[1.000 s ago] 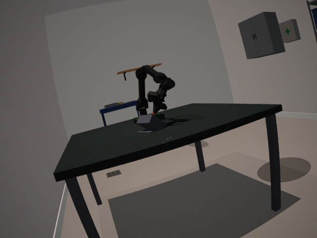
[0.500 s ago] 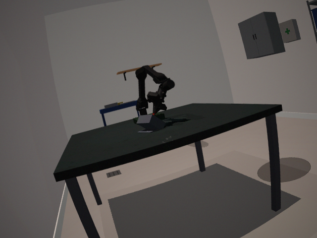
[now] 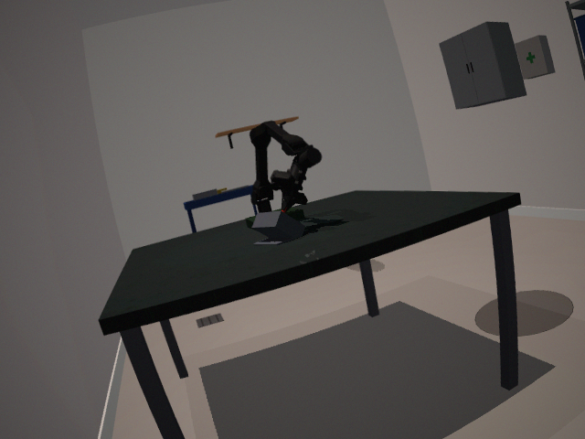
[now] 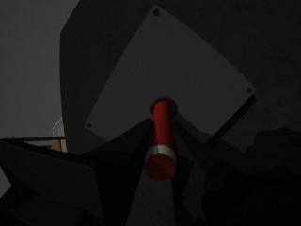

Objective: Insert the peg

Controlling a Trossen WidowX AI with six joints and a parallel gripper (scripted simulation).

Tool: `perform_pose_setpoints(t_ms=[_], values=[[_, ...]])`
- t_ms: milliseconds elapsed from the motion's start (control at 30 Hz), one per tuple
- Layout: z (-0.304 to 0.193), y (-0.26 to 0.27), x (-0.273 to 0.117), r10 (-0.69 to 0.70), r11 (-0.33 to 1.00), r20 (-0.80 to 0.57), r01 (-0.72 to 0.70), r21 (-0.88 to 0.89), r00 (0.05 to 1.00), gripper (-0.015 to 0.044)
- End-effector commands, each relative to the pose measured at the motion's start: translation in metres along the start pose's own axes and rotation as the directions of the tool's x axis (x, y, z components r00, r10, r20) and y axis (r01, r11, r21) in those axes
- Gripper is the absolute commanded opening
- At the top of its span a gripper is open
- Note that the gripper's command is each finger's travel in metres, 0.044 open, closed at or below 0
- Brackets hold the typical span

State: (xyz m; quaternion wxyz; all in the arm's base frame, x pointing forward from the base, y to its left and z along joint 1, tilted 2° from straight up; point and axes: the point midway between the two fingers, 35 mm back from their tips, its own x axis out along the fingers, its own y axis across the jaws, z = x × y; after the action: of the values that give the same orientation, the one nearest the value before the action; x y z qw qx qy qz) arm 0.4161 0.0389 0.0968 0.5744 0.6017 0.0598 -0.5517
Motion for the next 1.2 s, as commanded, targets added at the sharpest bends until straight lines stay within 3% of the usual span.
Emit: perform_pose_setpoints(t_ms=[0,1167], values=[[0.001,-0.001,0.004,-0.002,1.000,0.005,0.002,-0.005,1.000,0.0000],[0.002,-0.002,0.017,-0.001,1.000,0.005,0.001,-0.005,1.000,0.0000]])
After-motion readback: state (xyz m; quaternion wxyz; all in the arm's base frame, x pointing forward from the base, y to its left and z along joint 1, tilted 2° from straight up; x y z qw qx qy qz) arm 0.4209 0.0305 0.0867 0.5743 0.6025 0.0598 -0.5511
